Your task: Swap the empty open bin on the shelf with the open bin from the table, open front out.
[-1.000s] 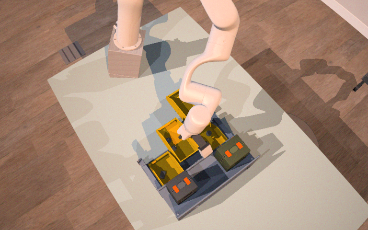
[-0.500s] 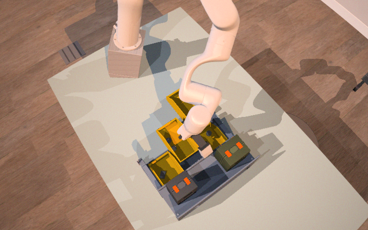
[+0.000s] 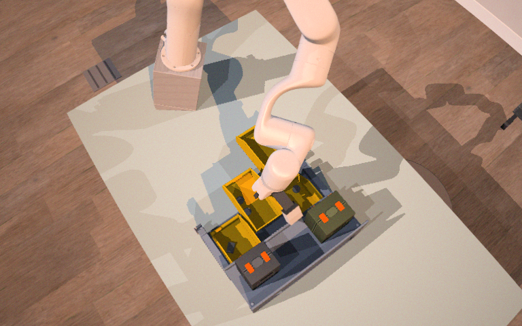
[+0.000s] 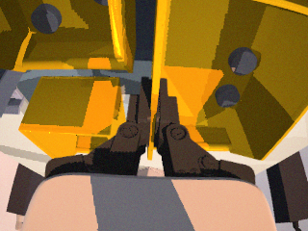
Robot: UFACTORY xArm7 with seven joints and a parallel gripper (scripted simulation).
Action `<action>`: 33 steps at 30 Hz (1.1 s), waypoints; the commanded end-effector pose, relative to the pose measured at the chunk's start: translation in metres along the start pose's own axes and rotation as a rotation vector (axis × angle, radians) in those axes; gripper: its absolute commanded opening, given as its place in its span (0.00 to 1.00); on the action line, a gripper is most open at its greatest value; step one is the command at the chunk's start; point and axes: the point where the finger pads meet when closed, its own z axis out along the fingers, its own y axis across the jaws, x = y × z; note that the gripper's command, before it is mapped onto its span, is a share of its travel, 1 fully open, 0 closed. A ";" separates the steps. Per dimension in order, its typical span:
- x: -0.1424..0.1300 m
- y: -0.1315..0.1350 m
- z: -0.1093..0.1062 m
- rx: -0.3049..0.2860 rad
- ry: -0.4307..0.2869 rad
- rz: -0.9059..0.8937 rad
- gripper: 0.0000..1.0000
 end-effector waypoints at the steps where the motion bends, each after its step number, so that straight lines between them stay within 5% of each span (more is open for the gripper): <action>1: 0.004 0.001 -0.002 -0.001 0.010 0.001 0.00; 33: 0.015 0.001 -0.002 -0.001 0.038 0.001 0.00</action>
